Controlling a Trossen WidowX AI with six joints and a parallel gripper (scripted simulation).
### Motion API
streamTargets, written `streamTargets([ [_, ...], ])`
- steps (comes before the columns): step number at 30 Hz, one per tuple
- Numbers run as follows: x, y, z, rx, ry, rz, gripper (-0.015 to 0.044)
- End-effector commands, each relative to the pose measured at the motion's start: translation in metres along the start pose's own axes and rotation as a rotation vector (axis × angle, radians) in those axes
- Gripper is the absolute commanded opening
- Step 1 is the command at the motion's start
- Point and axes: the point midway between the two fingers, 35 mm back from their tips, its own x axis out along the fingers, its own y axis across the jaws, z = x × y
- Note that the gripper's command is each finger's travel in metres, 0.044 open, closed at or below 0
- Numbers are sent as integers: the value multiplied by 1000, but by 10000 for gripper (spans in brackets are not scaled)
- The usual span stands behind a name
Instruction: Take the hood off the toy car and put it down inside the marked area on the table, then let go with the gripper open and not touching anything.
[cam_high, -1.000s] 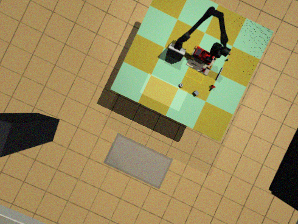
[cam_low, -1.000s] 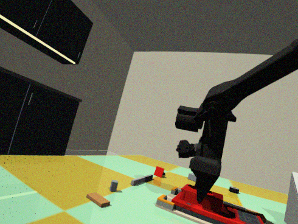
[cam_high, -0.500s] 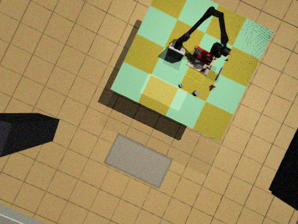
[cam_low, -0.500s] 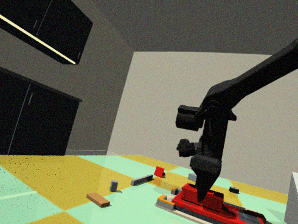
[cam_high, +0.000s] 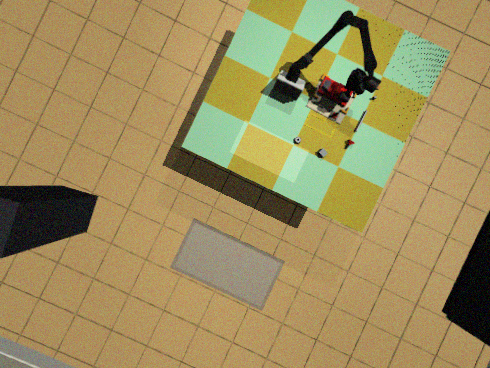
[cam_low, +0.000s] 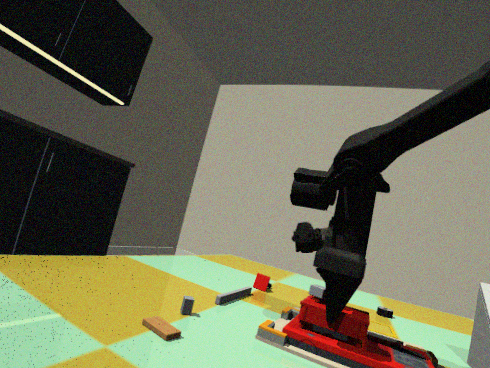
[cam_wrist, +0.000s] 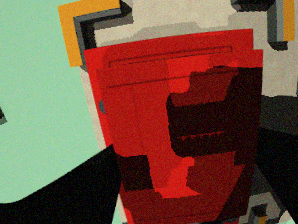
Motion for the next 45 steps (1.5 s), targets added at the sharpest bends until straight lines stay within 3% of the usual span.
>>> streamTargets([
  [1,-4,0,1,-5,-3,-3,0],
  [19,-17,0,1,-4,-3,-4,0],
  [29,-57,0,1,-4,-2,-5,0],
  [33,-52,-2,1,2,-4,0,0],
  [45,-61,-78,10,17,-13,-29,0],
])
